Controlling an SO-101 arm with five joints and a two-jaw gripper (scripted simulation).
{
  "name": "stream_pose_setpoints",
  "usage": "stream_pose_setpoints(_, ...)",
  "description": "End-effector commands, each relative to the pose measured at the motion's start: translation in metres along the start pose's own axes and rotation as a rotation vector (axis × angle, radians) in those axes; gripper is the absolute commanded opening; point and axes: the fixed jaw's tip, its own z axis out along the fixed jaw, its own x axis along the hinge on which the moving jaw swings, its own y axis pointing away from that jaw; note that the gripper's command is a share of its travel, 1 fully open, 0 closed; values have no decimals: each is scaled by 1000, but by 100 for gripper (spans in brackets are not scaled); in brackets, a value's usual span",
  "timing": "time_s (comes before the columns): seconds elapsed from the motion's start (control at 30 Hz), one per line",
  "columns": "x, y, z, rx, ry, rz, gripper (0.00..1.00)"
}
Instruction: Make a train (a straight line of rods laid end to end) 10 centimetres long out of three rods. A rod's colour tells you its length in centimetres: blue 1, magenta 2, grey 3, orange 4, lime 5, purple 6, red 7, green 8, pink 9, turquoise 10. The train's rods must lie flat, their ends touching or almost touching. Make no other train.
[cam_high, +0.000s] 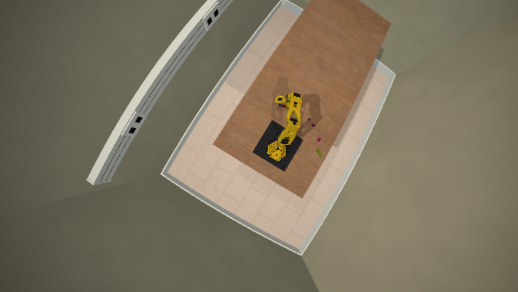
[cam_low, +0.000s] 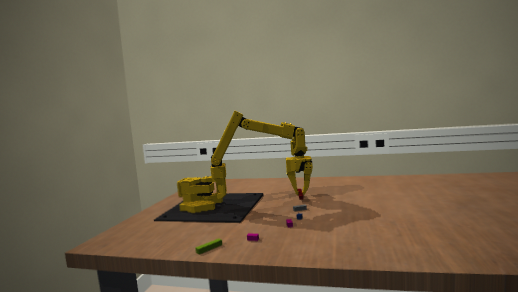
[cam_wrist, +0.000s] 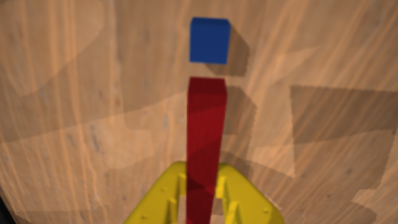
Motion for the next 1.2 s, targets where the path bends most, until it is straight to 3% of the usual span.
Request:
stream_pose_setpoints(0.0,-1,0,1,-6,-1,3,0)
stream_pose_setpoints(1.17,0,0,6,-6,-1,3,0)
